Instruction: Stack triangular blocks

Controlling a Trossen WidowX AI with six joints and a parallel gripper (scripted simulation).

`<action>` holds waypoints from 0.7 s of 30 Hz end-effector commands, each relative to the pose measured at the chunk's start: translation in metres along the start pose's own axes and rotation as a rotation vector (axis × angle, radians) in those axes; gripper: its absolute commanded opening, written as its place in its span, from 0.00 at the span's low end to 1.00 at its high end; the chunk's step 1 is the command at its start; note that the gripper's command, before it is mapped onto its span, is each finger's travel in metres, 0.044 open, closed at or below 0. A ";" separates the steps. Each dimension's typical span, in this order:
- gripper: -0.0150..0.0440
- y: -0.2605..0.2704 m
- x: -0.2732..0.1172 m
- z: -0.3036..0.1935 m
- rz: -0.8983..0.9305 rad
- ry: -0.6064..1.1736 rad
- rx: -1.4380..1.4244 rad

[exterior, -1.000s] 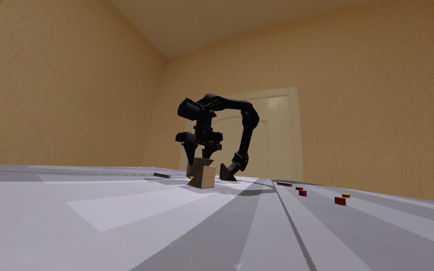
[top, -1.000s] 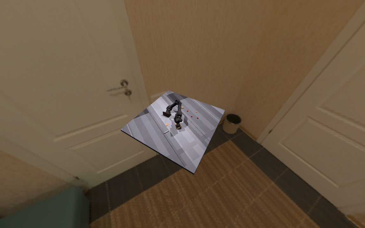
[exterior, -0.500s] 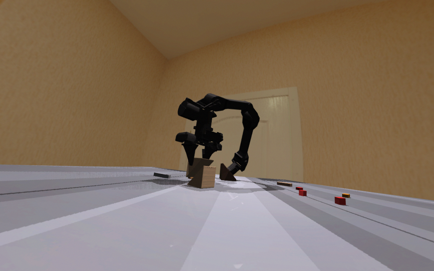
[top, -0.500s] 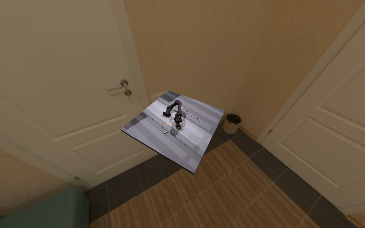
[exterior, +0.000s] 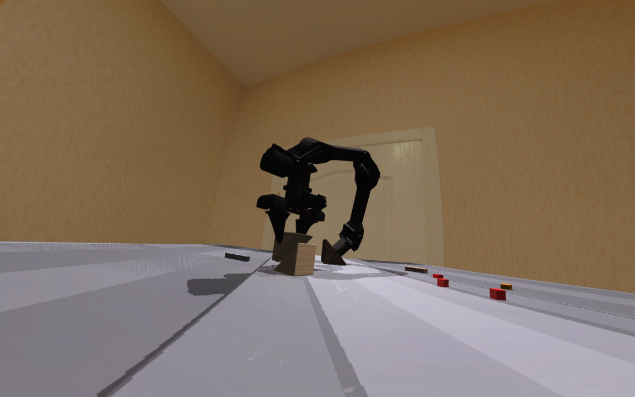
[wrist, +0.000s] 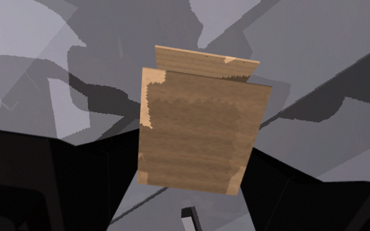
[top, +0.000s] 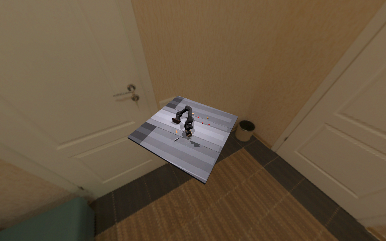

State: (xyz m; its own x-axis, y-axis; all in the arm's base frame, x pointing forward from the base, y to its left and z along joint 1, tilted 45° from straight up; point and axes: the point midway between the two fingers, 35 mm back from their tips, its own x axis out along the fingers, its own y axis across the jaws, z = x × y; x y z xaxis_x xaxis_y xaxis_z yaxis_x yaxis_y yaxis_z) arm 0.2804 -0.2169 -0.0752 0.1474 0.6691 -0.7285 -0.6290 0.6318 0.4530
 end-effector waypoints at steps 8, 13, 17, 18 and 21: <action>0.25 0.000 0.007 0.004 0.000 -0.003 0.005; 0.25 0.000 0.010 0.006 0.000 -0.003 0.005; 0.25 0.000 0.012 0.007 0.000 -0.003 0.005; 0.25 0.000 0.013 0.007 0.000 -0.004 0.005; 0.25 0.000 0.015 0.008 0.000 -0.004 0.005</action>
State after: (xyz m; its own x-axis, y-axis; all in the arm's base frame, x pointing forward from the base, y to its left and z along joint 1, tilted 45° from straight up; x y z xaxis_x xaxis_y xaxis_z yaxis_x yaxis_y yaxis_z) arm 0.2869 -0.2072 -0.0810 0.1494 0.6685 -0.7286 -0.6285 0.6330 0.4520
